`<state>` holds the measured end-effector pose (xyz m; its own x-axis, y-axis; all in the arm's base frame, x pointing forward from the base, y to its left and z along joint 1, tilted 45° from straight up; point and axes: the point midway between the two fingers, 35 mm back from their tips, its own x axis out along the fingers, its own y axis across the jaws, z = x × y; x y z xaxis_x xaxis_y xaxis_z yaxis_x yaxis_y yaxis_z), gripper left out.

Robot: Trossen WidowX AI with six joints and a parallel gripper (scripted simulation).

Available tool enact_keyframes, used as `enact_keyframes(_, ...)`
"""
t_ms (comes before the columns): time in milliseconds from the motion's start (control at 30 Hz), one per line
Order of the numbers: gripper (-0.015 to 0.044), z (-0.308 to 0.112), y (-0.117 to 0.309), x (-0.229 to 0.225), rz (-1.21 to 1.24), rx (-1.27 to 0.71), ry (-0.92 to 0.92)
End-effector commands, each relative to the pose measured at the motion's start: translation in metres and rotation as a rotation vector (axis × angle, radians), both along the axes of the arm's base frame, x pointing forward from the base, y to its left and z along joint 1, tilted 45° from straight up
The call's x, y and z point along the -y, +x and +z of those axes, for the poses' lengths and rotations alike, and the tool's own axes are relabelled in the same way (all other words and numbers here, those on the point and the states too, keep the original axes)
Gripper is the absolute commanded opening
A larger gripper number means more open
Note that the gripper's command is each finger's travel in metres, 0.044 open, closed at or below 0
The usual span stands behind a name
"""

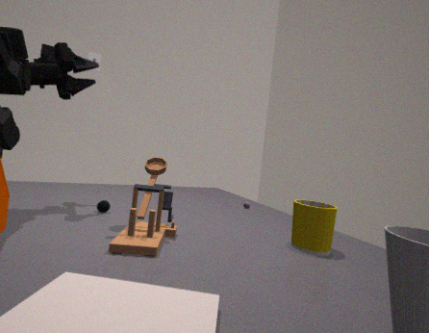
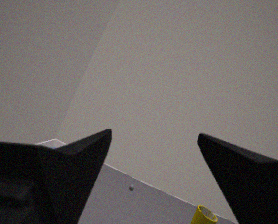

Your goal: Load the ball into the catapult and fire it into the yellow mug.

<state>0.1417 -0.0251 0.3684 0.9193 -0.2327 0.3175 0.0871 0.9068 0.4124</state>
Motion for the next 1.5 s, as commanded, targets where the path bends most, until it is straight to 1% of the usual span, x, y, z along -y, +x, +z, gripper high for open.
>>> enact_keyframes(0,0.0426,0.000,0.000,0.000,-0.002,0.000,-0.004)
enact_keyframes(33,0.0440,0.002,0.000,-0.001,-0.006,0.001,-0.017)
enact_keyframes(400,0.0440,0.023,0.010,-0.027,-0.102,0.008,-0.302)
enact_keyframes(767,0.0440,0.035,0.033,-0.061,-0.180,-0.023,-0.630)
enact_keyframes(1100,0.0440,0.032,0.063,-0.089,-0.215,-0.085,-0.909)
enact_keyframes(1467,0.0440,0.015,0.101,-0.111,-0.210,-0.182,-1.190)
